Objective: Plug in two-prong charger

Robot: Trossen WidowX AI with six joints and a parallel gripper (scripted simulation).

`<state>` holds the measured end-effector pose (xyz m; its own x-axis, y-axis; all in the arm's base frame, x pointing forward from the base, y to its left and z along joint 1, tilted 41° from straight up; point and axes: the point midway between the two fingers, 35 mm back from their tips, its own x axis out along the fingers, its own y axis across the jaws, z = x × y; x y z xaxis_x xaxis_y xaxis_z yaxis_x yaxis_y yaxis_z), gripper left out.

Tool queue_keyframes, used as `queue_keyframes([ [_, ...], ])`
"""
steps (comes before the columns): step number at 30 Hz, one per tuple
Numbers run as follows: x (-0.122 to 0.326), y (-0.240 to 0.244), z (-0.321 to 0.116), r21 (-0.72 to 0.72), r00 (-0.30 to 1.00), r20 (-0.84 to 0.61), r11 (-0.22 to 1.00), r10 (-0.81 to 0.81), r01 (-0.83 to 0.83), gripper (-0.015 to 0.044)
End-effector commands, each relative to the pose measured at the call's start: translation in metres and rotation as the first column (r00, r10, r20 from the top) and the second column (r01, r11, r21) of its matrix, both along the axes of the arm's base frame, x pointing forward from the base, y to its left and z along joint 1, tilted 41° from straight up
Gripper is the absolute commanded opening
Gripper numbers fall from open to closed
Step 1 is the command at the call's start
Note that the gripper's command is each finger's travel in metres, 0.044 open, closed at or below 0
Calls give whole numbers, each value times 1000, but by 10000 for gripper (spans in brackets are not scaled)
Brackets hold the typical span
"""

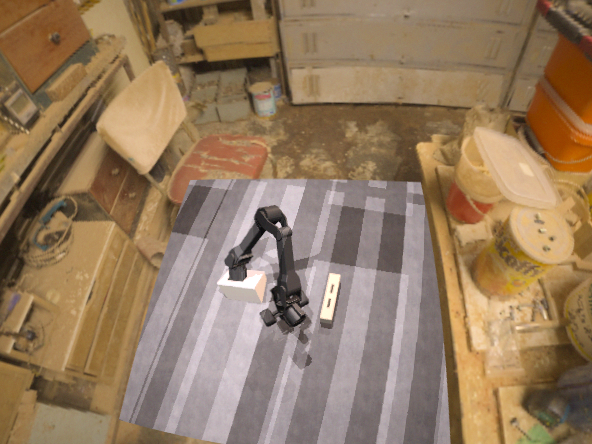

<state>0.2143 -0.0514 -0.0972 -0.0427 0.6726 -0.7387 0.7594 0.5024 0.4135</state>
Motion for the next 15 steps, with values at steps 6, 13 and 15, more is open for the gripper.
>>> queue_keyframes([
  [6, -1, 10, -12, 9, 1000, -7, 1000, -6, 6, 440],
  [13, -1, 18, -20, 10, 1000, -7, 1000, -6, 6, 440],
  [15, -2, 20, -22, 11, 1000, -7, 1000, -6, 6, 440],
])
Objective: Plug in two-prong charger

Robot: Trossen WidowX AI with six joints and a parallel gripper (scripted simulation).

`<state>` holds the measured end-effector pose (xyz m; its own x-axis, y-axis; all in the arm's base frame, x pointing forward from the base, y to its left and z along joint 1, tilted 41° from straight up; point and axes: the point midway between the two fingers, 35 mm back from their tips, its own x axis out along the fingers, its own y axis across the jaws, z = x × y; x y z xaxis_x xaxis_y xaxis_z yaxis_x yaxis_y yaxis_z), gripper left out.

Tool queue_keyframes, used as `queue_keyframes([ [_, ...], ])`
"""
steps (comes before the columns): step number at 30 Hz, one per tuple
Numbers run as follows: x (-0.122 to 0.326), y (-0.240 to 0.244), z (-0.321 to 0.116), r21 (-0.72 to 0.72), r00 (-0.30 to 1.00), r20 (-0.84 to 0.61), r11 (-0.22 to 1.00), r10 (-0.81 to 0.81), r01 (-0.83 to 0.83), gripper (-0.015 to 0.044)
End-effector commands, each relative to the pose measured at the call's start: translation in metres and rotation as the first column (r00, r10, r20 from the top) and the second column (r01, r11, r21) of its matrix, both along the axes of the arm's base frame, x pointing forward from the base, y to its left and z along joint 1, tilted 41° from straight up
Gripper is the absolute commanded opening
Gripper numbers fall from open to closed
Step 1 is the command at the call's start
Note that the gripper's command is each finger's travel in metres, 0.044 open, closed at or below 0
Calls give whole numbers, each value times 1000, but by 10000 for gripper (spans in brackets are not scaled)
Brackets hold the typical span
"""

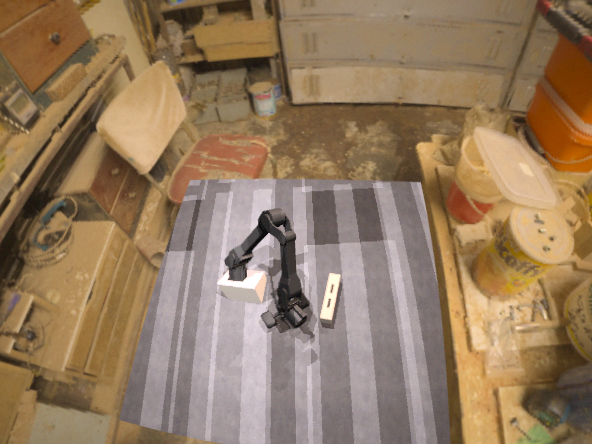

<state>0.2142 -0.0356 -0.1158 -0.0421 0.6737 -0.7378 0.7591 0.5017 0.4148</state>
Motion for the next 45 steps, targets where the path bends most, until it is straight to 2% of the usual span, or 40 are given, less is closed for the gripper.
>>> queue_keyframes([
  [1, -2, 5, -5, 9, 1000, -7, 1000, -6, 6, 440],
  [7, -2, 9, -9, 10, 1000, -7, 1000, -6, 6, 440],
  [19, -1, 7, -7, 2, 1000, -2, 1000, 1, -1, 125],
  [23, -1, 7, -7, 2, 1000, -2, 1000, 1, -1, 98],
  [27, -1, 2, -1, 2, 1000, -3, 1000, 0, 0, 0],
  [37, -7, -26, 36, 7, 1000, -8, 1000, -6, 6, 0],
  [45, -6, -23, 39, 4, 1000, 15, 1000, 22, -22, 0],
])
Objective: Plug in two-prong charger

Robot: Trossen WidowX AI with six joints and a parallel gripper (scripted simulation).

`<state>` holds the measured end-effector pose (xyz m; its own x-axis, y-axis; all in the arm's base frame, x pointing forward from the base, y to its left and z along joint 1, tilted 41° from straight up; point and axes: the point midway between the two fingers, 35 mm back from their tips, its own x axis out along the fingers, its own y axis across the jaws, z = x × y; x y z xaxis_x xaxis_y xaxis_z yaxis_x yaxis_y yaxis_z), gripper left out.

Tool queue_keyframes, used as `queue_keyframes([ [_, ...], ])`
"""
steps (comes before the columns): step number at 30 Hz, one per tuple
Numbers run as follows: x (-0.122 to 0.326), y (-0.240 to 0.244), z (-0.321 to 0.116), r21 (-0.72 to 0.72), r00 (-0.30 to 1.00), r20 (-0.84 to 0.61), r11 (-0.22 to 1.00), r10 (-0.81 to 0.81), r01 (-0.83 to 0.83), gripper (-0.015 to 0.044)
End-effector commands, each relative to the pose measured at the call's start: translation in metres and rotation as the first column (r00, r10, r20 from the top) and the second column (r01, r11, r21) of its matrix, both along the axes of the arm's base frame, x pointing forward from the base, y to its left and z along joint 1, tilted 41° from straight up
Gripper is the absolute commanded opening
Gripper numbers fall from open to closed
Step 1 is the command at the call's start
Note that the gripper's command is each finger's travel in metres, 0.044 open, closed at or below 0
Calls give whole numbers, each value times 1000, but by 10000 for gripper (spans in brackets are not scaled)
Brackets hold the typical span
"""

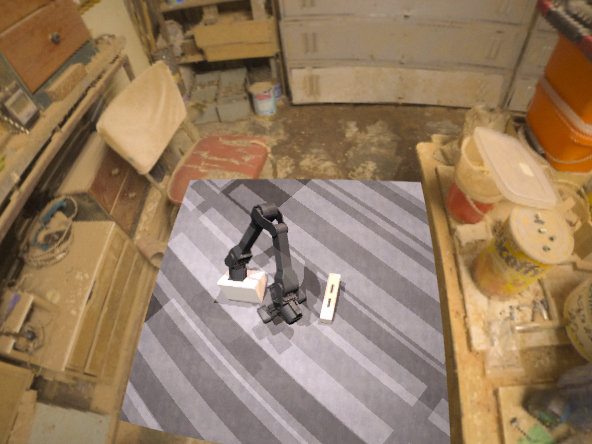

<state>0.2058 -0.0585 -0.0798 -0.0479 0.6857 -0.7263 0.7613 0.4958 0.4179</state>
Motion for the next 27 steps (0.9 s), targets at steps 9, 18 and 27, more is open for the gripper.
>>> queue_keyframes([
  [9, 13, 12, 3, -26, 987, 106, 992, 122, -120, 0],
  [18, 23, 25, 4, -45, 956, 190, 975, 224, -219, 0],
  [27, 32, 40, 6, -70, 907, 271, 947, 322, -315, 0],
])
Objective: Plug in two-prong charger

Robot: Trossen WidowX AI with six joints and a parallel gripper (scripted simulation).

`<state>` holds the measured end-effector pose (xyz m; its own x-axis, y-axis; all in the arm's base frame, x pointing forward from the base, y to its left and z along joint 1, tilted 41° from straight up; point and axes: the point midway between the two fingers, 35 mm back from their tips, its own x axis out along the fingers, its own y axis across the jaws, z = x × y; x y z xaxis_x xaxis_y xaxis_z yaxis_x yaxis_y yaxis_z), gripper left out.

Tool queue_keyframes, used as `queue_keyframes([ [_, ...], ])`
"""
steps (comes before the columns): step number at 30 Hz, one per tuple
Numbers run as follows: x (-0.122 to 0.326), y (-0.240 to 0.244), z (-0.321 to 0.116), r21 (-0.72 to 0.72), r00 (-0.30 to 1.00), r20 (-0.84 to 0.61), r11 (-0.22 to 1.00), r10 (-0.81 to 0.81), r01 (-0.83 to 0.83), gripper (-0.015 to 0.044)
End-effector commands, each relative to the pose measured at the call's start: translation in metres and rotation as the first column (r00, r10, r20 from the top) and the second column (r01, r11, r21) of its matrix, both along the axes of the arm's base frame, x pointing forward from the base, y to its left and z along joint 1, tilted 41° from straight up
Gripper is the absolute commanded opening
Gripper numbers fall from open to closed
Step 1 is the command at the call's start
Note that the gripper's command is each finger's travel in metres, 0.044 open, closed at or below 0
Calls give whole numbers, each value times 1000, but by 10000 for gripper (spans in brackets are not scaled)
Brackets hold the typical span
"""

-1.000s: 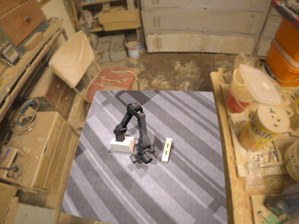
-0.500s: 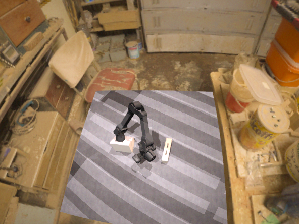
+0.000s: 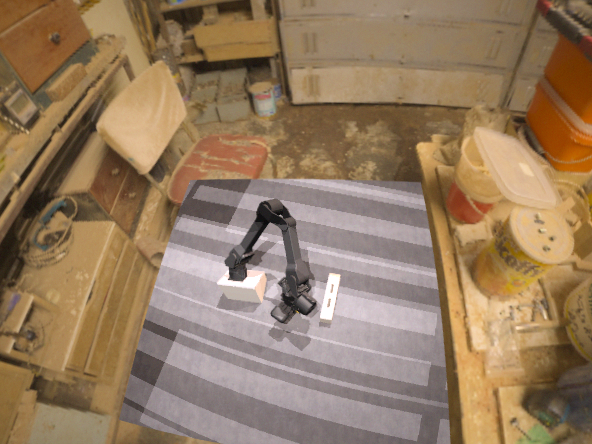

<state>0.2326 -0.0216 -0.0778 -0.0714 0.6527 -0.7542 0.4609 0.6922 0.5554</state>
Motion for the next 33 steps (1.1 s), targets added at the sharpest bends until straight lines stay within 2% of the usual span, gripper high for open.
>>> queue_keyframes([
  [1, 6, 5, 4, -2, 998, 52, 999, 39, -39, 0],
  [19, 21, 37, 8, -18, 943, 223, 969, 246, -248, 0],
  [33, 35, 38, 8, -20, 937, 234, 965, 258, -261, 0],
])
